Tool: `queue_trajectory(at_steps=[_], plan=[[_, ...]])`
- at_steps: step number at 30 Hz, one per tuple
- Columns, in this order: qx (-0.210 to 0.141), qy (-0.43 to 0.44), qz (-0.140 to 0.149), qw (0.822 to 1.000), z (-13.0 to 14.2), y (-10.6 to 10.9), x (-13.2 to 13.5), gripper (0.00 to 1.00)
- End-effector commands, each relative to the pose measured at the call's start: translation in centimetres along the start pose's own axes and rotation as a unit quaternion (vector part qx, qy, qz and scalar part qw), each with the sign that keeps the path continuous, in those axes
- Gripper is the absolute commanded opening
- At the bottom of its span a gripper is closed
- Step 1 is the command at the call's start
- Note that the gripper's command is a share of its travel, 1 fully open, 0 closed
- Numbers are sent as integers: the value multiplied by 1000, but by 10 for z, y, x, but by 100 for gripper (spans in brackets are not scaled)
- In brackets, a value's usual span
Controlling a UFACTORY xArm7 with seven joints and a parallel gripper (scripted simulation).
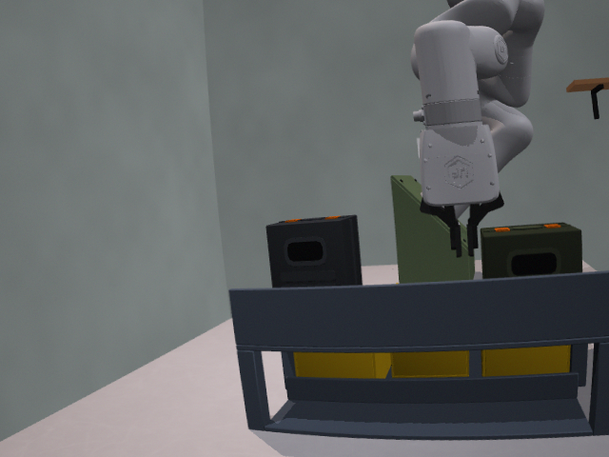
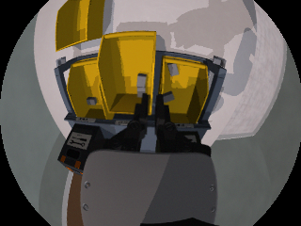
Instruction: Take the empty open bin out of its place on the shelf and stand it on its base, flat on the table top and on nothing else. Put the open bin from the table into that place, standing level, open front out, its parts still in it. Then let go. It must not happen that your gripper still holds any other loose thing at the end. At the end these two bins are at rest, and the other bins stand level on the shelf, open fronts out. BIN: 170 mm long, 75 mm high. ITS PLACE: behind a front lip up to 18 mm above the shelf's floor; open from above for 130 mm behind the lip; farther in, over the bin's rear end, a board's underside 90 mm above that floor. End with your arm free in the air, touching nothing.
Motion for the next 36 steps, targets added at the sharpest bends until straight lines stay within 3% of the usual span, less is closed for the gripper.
queue_trajectory(at_steps=[1, 18, 19, 36], plan=[[-2, 0, 0, 1000, 0, 5, -1, 10], [-2, 0, 0, 1000, 0, 8, -1, 10], [-2, 0, 0, 1000, 0, 8, -1, 0], [-2, 0, 0, 1000, 0, 8, -1, 0]])
Point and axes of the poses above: the point where the finger pads meet when closed, its own y axis back along the fingers, its own x axis across the jaws, z = x × y, the point moved 10 cm from there along y, back along the fingers, and after that the axes turned 13 degrees about -y, right-handed, at the moved point
